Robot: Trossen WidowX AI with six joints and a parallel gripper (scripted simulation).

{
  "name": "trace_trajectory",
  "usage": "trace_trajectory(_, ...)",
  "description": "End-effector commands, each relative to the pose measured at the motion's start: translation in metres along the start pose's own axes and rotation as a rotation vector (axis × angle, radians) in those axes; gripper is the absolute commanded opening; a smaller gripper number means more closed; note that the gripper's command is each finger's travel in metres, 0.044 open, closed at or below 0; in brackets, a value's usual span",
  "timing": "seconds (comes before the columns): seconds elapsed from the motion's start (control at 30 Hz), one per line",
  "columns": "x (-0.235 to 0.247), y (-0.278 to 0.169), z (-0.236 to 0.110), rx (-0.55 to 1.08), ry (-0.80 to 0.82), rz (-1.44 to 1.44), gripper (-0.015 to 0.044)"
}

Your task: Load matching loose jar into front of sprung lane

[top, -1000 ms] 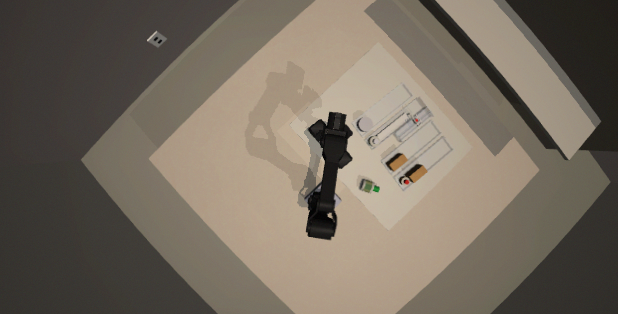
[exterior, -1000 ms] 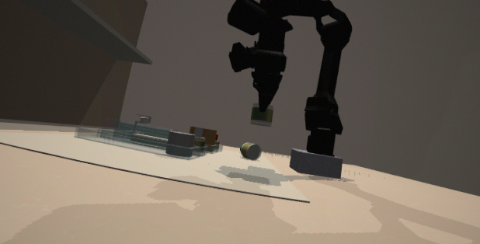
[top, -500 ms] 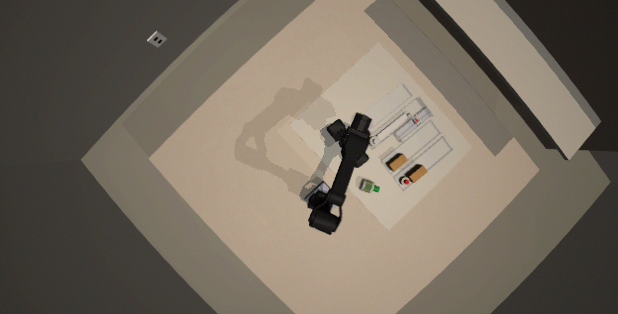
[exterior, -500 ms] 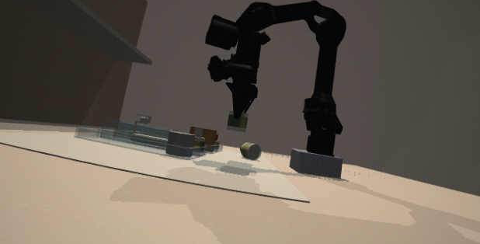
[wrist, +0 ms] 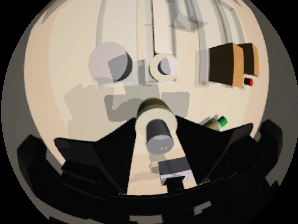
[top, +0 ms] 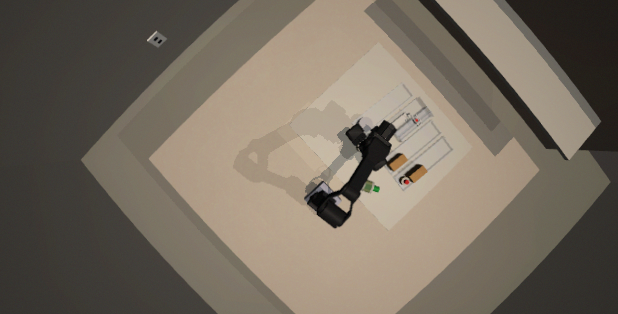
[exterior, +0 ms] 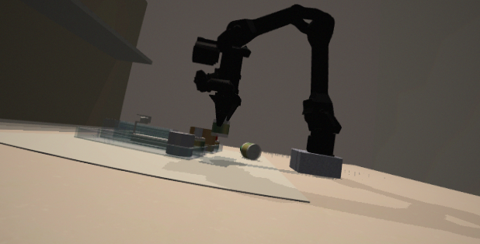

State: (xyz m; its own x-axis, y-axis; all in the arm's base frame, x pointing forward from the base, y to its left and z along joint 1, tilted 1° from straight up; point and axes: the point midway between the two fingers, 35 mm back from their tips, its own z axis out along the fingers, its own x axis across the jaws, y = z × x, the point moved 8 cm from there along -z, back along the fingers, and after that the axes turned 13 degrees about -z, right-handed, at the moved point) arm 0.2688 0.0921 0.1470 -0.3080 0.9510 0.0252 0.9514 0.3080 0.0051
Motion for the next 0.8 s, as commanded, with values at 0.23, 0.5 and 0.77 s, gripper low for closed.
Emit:
trace_trajectory(0.23,-0.021,0.008,0.012,-0.003,-0.006,-0.003,0.0000)
trace_trajectory(0.5,-0.021,0.008,0.029,-0.003,-0.006,-0.003,0.0000)
trace_trajectory(0.77,-0.022,0.011,0.029,-0.003,-0.006,-0.003,0.0000)
